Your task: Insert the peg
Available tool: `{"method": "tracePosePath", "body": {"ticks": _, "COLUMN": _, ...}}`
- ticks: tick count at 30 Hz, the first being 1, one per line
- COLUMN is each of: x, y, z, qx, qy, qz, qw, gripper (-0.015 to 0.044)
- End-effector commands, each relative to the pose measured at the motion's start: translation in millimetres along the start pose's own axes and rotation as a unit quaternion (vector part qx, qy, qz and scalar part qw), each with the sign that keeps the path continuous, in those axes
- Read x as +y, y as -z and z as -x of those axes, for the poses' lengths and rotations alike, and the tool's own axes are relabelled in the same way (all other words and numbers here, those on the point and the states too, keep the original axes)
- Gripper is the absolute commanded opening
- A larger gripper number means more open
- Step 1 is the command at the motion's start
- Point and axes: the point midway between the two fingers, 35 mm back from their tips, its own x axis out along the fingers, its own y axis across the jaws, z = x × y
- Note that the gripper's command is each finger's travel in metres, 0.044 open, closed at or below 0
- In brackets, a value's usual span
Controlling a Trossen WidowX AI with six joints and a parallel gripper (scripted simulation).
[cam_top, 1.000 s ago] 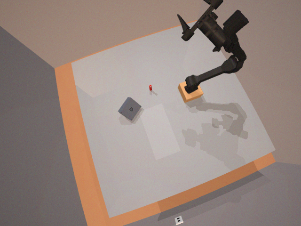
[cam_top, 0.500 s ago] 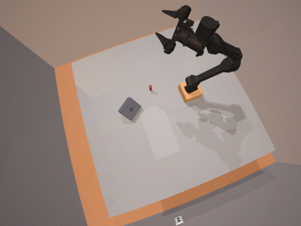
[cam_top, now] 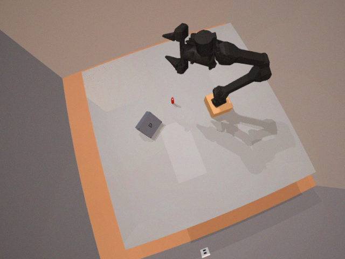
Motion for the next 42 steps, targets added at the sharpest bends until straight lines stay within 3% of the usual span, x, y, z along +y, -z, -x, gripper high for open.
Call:
{"method": "tracePosePath", "body": {"ticks": 1, "x": -16.1, "y": 1.1, "z": -11.3, "qx": -0.002, "qy": 0.029, "qz": 0.020, "qw": 0.999, "gripper": 0.0440}}
{"method": "tracePosePath", "body": {"ticks": 21, "x": -134.8, "y": 4.8, "z": -67.2, "qx": -0.016, "qy": 0.239, "qz": 0.073, "qw": 0.968, "gripper": 0.0440}}
{"method": "tracePosePath", "body": {"ticks": 42, "x": -250.7, "y": -20.3, "z": -82.6, "qx": -0.057, "qy": 0.452, "qz": 0.082, "qw": 0.886, "gripper": 0.0440}}
